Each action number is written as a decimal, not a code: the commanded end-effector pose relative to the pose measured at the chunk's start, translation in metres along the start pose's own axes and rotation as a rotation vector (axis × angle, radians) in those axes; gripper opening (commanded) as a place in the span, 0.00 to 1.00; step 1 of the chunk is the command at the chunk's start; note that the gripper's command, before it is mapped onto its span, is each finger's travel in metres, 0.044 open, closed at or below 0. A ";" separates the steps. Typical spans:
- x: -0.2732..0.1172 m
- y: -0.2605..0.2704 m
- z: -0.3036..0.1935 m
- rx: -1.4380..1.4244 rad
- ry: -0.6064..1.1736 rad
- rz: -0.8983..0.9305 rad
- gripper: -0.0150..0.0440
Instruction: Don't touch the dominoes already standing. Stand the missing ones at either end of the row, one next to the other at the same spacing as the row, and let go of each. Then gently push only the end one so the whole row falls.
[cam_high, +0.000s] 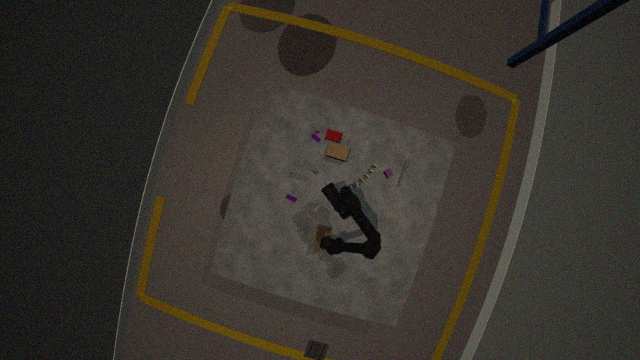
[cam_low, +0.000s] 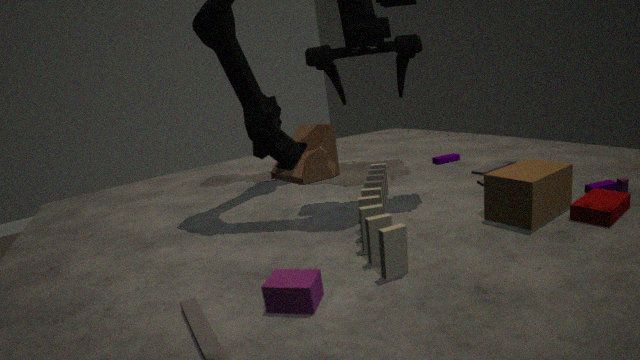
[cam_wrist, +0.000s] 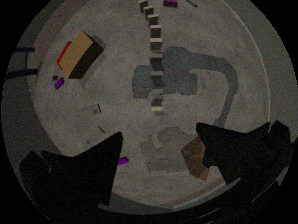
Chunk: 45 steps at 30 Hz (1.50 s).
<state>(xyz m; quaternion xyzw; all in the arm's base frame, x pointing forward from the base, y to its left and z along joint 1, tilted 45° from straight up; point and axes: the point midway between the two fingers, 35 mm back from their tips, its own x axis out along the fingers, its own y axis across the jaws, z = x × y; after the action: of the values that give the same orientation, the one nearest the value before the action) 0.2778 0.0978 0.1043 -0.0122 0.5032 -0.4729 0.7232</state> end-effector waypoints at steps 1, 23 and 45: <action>-0.006 -0.003 -0.001 -0.017 0.006 -0.011 0.96; 0.055 -0.001 -0.040 -1.484 0.049 -0.008 0.25; 0.055 -0.001 -0.040 -1.484 0.049 -0.008 0.25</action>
<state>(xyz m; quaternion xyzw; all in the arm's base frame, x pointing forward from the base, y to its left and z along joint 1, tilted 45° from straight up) 0.2501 0.0768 0.0467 -0.4893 0.7062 -0.0139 0.5116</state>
